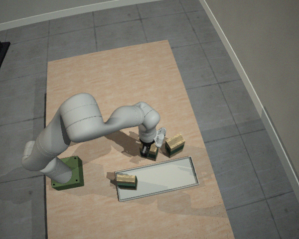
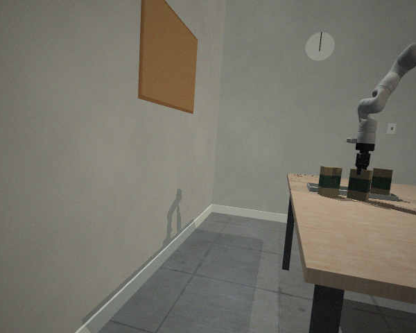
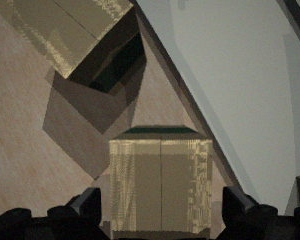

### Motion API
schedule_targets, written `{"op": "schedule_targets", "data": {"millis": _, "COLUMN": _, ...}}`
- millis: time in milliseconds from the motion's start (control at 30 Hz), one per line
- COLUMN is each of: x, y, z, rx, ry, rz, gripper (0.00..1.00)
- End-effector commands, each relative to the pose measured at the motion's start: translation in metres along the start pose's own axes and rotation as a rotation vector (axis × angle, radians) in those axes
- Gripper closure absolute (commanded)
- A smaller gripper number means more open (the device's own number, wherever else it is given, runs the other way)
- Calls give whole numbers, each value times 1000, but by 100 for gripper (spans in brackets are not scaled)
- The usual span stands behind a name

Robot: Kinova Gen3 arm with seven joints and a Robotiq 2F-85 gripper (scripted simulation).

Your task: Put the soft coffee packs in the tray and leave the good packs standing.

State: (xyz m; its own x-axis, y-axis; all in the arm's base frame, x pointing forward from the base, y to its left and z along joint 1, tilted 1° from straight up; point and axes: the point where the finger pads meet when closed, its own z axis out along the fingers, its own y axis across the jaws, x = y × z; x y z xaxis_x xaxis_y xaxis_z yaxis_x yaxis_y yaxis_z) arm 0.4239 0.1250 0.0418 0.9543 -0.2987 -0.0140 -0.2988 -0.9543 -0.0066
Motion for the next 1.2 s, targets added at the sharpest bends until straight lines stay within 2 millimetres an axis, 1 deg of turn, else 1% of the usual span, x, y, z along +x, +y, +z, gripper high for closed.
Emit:
{"op": "schedule_targets", "data": {"millis": 0, "x": 1, "y": 0, "z": -1, "rx": 1, "ry": 2, "rz": 0, "gripper": 16}}
{"op": "schedule_targets", "data": {"millis": 67, "x": 1, "y": 0, "z": -5, "rx": 1, "ry": 2, "rz": 0, "gripper": 16}}
{"op": "schedule_targets", "data": {"millis": 133, "x": 1, "y": 0, "z": -13, "rx": 1, "ry": 2, "rz": 0, "gripper": 16}}
{"op": "schedule_targets", "data": {"millis": 367, "x": 1, "y": 0, "z": -60, "rx": 1, "ry": 2, "rz": 0, "gripper": 16}}
{"op": "schedule_targets", "data": {"millis": 433, "x": 1, "y": 0, "z": -70, "rx": 1, "ry": 2, "rz": 0, "gripper": 16}}
{"op": "schedule_targets", "data": {"millis": 500, "x": 0, "y": 0, "z": -75, "rx": 1, "ry": 2, "rz": 0, "gripper": 16}}
{"op": "schedule_targets", "data": {"millis": 933, "x": 1, "y": 0, "z": -77, "rx": 1, "ry": 2, "rz": -1, "gripper": 16}}
{"op": "schedule_targets", "data": {"millis": 1167, "x": 5, "y": -3, "z": -78, "rx": 1, "ry": 2, "rz": -32, "gripper": 16}}
